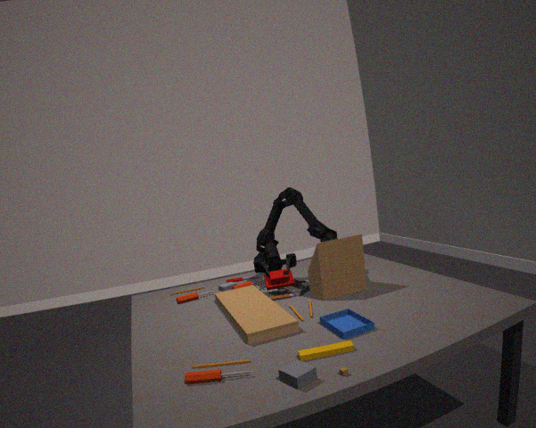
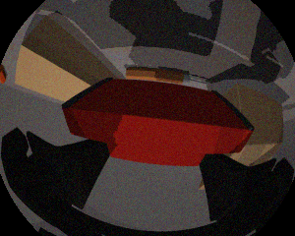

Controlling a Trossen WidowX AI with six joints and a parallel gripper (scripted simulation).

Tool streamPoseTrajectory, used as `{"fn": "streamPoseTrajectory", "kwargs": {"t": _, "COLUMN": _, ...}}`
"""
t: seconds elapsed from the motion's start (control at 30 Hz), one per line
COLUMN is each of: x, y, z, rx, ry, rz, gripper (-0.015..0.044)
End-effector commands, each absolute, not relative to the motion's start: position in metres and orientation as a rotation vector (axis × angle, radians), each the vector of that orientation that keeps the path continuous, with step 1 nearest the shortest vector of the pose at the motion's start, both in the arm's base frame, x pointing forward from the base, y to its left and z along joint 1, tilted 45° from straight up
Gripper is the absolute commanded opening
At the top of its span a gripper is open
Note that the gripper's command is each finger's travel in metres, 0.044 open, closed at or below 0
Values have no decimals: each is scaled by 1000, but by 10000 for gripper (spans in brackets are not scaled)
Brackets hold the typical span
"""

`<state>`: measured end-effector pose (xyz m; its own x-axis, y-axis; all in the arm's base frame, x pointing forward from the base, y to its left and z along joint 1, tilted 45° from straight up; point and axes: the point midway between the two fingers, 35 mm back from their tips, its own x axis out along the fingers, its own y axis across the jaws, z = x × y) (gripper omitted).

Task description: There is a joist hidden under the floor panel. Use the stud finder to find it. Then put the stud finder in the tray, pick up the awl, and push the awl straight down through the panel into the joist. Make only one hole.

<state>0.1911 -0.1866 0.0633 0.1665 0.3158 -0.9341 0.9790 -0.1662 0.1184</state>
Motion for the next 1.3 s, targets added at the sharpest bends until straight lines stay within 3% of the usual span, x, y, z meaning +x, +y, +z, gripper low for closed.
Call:
{"fn": "streamPoseTrajectory", "kwargs": {"t": 0.0, "x": 192, "y": -190, "z": 60, "rx": 1629, "ry": 1268, "rz": -1017, "gripper": 0}}
{"fn": "streamPoseTrajectory", "kwargs": {"t": 0.7, "x": 187, "y": -209, "z": 42, "rx": 1624, "ry": 1265, "rz": -1032, "gripper": 0}}
{"fn": "streamPoseTrajectory", "kwargs": {"t": 1.17, "x": 190, "y": -216, "z": 40, "rx": 1627, "ry": 1258, "rz": -1037, "gripper": 367}}
{"fn": "streamPoseTrajectory", "kwargs": {"t": 1.27, "x": 189, "y": -218, "z": 41, "rx": 1627, "ry": 1258, "rz": -1038, "gripper": 379}}
